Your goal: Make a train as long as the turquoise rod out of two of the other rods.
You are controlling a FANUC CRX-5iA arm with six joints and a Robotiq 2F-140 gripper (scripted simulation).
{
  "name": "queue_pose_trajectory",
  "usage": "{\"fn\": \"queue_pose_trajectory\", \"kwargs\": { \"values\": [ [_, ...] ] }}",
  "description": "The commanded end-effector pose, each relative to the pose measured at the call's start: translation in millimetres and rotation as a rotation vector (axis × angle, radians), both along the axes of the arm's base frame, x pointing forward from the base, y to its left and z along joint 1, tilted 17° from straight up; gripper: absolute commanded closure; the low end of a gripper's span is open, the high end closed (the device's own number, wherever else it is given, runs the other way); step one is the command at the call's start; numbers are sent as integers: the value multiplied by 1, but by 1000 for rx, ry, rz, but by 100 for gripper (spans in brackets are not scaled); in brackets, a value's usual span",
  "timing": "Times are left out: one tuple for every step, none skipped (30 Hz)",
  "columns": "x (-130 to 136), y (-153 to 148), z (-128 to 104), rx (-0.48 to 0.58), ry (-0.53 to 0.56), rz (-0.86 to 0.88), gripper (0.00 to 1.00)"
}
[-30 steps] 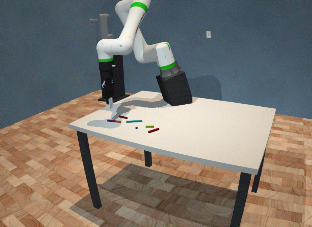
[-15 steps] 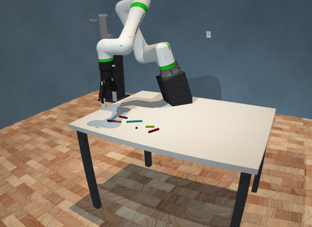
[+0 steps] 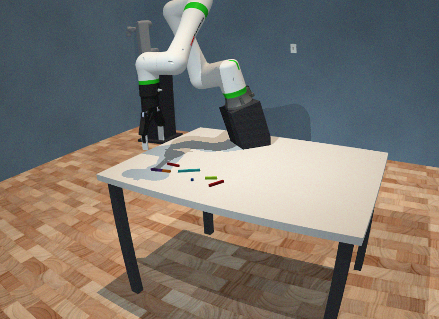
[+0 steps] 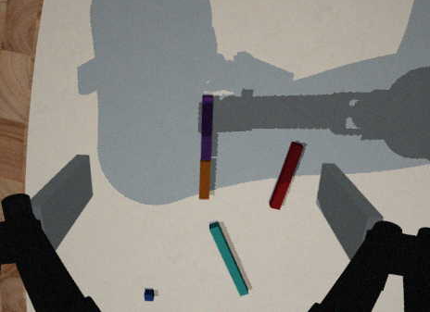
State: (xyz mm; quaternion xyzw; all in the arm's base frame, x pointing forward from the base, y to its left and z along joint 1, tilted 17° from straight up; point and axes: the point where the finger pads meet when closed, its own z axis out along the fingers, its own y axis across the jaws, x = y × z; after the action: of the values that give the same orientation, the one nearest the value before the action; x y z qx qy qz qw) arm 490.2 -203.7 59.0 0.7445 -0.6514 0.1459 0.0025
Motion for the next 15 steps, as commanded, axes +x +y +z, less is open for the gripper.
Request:
{"fn": "queue_pose_trajectory", "kwargs": {
  "values": [
    [-1, 1, 4, 0, 0, 0, 0],
    [-2, 2, 8, 0, 0, 0, 0],
    [-2, 2, 12, 0, 0, 0, 0],
    [-3, 3, 16, 0, 0, 0, 0],
    [-4, 4, 20, 0, 0, 0, 0],
    [-5, 5, 25, 0, 0, 0, 0],
    [-6, 6, 30, 0, 0, 0, 0],
    [-7, 7, 34, 0, 0, 0, 0],
    [-8, 8, 38, 0, 0, 0, 0],
    [-9, 9, 43, 0, 0, 0, 0],
    [-10, 9, 46, 0, 0, 0, 0],
    [-11, 10, 50, 0, 0, 0, 0],
    [-12, 11, 53, 0, 0, 0, 0],
    [-12, 11, 55, 0, 0, 0, 0],
    [-13, 12, 58, 0, 0, 0, 0]
  ]
}}
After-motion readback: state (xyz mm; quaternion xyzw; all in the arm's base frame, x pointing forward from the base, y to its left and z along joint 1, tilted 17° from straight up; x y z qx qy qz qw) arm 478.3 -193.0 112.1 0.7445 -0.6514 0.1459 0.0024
